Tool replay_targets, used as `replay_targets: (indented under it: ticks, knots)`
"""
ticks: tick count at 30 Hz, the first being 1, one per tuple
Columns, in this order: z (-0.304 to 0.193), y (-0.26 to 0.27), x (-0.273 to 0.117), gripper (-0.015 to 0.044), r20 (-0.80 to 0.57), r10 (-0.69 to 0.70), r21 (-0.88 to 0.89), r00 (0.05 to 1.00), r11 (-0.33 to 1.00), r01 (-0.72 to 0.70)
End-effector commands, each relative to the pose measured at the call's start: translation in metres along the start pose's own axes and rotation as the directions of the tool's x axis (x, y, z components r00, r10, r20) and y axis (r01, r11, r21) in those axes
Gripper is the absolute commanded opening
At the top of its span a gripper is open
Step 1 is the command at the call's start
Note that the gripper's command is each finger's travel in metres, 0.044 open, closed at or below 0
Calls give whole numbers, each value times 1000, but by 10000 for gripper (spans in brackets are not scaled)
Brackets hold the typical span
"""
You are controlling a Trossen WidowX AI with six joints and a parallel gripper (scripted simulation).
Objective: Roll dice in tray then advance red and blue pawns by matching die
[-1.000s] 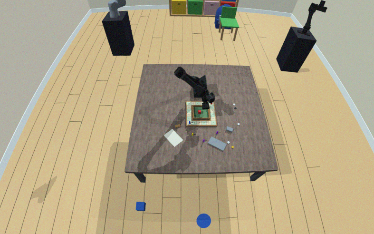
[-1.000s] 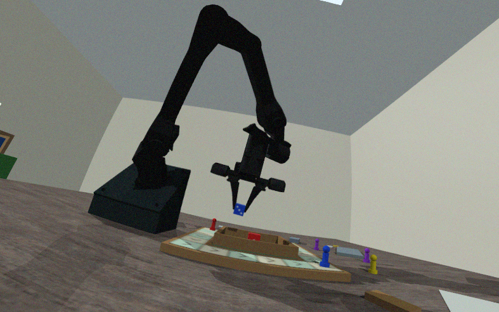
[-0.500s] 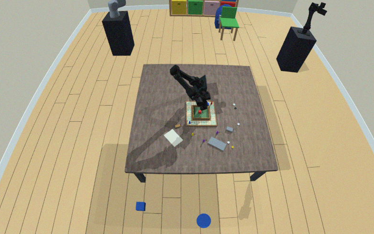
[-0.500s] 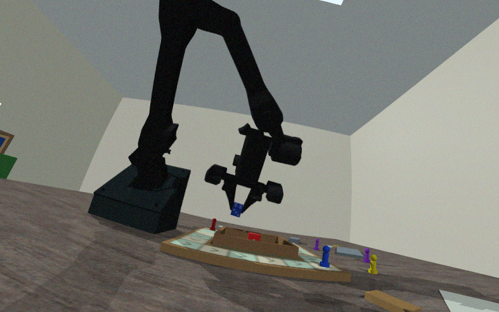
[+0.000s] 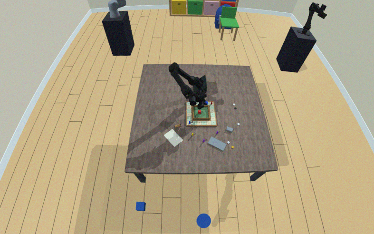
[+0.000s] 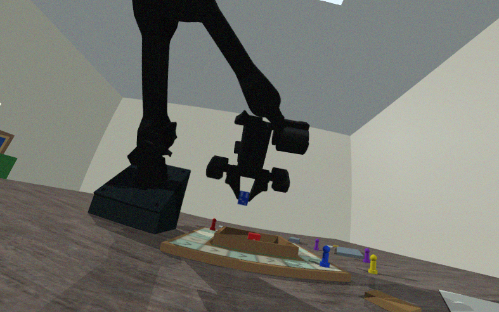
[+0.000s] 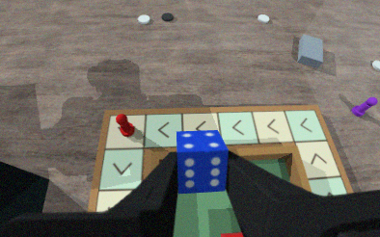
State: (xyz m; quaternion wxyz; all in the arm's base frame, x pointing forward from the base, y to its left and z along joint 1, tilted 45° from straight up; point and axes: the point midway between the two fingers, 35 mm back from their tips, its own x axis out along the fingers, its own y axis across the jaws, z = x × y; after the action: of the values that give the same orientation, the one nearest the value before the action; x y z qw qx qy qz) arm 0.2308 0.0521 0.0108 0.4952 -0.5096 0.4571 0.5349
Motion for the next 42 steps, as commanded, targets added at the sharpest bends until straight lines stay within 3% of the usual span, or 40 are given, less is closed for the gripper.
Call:
replay_targets:
  ticks: [1, 7, 15, 36, 42]
  knots:
    - [5, -5, -17, 0, 8, -17, 1, 1000, 1000, 17]
    - [4, -5, -16, 0, 8, -17, 1, 1000, 1000, 17]
    - [5, -72, -18, 0, 8, -21, 1, 1000, 1000, 21]
    - [4, -71, -18, 0, 4, -23, 6, 1000, 1000, 23]
    - [4, -71, -18, 158, 4, -23, 6, 1000, 1000, 23]
